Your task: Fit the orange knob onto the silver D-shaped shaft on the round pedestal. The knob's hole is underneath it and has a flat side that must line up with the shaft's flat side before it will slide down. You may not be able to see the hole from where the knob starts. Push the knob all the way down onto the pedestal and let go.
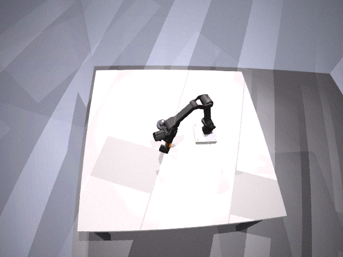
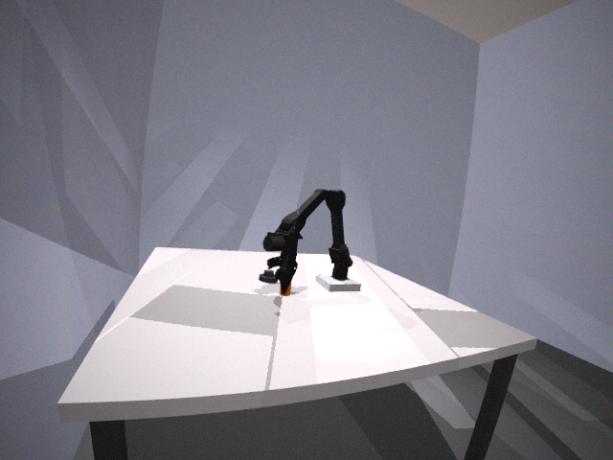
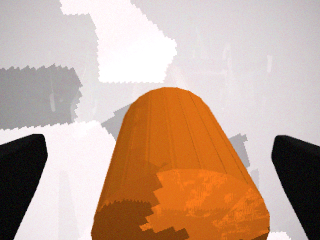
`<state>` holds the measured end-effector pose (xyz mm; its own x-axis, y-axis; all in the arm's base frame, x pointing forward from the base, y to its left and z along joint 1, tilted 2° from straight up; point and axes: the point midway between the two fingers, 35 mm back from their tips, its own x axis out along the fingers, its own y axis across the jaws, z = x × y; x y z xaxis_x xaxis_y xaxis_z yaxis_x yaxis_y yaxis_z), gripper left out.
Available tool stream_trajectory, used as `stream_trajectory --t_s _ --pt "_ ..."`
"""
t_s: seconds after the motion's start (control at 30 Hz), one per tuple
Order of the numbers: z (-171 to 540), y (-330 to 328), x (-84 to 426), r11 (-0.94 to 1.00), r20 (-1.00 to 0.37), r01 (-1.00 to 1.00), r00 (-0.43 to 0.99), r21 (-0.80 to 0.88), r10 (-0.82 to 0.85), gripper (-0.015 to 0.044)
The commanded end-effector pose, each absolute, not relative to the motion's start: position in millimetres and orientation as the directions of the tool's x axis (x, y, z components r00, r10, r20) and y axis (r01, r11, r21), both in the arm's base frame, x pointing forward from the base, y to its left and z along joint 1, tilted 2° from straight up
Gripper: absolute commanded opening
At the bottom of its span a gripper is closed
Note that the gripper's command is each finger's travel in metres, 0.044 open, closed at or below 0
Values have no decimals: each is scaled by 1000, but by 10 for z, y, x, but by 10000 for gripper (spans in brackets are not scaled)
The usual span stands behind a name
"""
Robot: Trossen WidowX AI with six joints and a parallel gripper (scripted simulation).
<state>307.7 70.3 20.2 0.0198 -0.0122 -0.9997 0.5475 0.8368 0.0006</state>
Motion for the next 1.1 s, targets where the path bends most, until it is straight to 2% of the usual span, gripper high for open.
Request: stream_trajectory --t_s 0.0,0.03,0.33,0.57,0.77,1.07 --pt "136 685 3050 836 -1000 549 14 -9 -20 440" --pt "133 685 3050 836 -1000 549 14 -9 -20 440" --pt "133 685 3050 836 -1000 549 14 -9 -20 204" --pt "133 685 3050 836 -1000 549 14 -9 -20 157" --pt "326 699 3092 836 -1000 549 14 -9 -20 0" --pt "849 720 3132 836 -1000 549 15 -8 -19 0"
